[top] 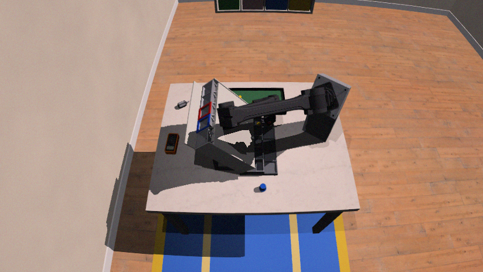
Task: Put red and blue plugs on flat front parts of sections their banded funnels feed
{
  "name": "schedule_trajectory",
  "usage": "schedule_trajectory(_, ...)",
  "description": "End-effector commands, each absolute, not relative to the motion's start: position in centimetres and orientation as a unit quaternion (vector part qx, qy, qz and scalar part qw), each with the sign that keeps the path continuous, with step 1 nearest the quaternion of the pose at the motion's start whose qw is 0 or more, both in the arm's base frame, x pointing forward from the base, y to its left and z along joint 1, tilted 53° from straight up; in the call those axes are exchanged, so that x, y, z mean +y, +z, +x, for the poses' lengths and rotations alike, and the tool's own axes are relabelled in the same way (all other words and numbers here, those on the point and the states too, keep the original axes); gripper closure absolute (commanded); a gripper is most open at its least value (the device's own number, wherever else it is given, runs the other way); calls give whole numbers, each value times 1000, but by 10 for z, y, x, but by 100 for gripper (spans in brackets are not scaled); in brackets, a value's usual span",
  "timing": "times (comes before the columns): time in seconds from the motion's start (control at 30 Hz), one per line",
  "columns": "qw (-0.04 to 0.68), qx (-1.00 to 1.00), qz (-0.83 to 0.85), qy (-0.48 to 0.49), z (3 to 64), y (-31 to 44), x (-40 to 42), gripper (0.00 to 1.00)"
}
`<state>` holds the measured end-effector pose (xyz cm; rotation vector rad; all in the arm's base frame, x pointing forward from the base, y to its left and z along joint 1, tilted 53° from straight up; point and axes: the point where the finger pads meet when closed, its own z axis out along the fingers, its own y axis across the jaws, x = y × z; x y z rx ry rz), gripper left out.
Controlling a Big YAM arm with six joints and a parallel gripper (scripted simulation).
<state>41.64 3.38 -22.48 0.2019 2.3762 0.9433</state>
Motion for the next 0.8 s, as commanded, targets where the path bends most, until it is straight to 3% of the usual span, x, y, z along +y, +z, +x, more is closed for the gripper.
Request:
schedule_trajectory(0.0, 275, 891, 92, 349, 398, -220, 22, 41)
schedule_trajectory(0.77, 272, 891, 93, 350, 387, -213, 14, 41)
